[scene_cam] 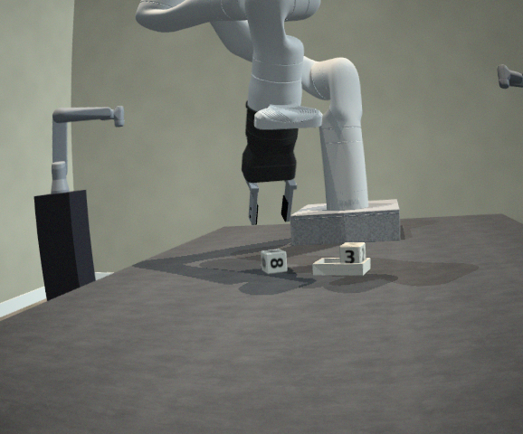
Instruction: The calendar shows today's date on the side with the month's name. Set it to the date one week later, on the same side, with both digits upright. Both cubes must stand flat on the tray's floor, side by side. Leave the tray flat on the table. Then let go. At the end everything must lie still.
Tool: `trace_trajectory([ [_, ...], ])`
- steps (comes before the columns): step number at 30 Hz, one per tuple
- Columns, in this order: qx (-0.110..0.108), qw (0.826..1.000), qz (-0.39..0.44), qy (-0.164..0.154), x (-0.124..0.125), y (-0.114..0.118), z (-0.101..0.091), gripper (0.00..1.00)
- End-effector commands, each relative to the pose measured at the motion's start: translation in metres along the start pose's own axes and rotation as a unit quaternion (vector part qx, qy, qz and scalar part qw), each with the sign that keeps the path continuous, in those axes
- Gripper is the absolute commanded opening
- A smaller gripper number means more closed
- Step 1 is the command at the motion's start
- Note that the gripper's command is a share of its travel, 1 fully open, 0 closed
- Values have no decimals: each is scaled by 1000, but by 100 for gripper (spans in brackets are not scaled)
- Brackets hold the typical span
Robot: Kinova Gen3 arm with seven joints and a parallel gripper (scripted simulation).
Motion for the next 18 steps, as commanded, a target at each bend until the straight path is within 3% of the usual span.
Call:
trace_trajectory([
  [1,-1,1000,-2,-5,2,-1,-1,90],
  [12,-1,994,-2,-108,15,-1,1,90],
  [18,-1,992,-2,-124,17,-2,1,90],
])
Point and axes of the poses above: the point where the finger pads meet when closed, its own z axis out along the fingers, its own y axis across the jaws, x = y × z, the point moved 5 cm from there along -z, back along the fingers
